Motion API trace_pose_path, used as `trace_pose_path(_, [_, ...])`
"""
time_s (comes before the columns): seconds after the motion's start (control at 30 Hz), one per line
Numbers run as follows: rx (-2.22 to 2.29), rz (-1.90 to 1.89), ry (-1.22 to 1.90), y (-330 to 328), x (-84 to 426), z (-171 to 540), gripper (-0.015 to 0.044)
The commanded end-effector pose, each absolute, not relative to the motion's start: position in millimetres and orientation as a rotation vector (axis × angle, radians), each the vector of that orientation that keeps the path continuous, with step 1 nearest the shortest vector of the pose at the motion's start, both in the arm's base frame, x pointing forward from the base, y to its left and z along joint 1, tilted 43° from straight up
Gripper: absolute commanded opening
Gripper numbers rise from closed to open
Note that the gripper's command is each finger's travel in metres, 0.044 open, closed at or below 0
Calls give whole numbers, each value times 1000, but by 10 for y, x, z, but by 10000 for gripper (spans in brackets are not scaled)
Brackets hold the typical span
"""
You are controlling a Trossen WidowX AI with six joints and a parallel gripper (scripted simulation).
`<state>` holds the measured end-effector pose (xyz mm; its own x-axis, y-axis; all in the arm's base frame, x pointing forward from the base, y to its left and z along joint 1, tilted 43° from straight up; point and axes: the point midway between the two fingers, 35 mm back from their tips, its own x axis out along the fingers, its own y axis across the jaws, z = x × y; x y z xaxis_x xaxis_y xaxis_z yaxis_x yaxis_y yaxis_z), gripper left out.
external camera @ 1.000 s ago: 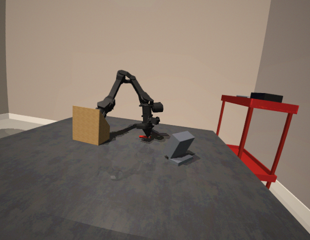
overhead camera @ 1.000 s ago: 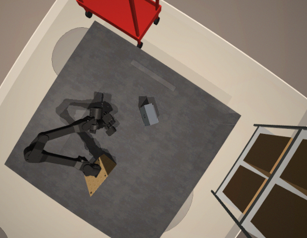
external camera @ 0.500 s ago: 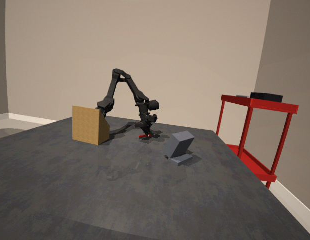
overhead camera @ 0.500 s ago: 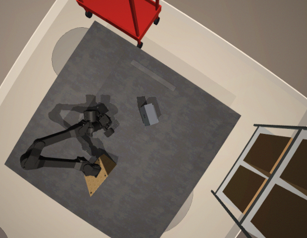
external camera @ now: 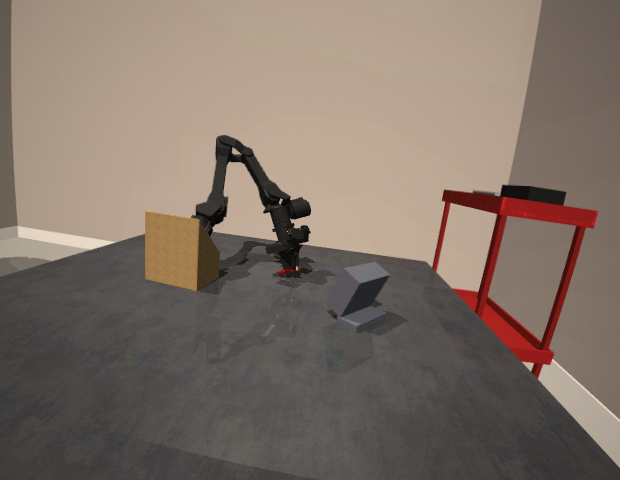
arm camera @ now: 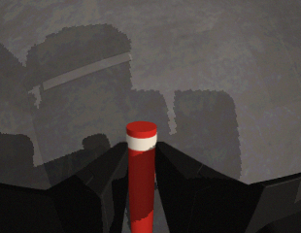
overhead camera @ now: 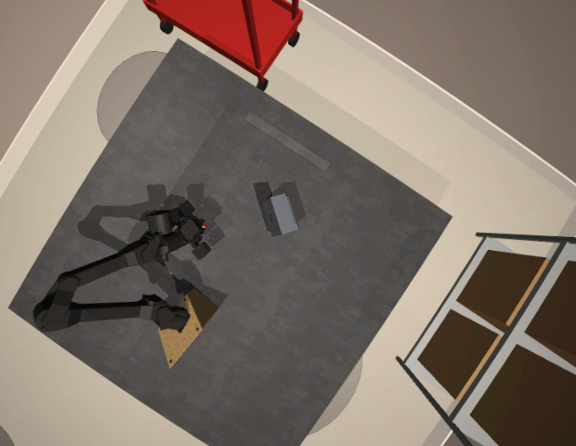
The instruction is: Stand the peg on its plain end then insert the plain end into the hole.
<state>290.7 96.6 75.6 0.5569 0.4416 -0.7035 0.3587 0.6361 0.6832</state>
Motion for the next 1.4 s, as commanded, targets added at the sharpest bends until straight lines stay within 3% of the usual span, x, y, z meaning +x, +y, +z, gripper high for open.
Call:
trace_pose_path(0.0, [923,40,992,963,2881,757,49])
trace_pose_path(1.37, [895,-121,662,985,2633,870,49])
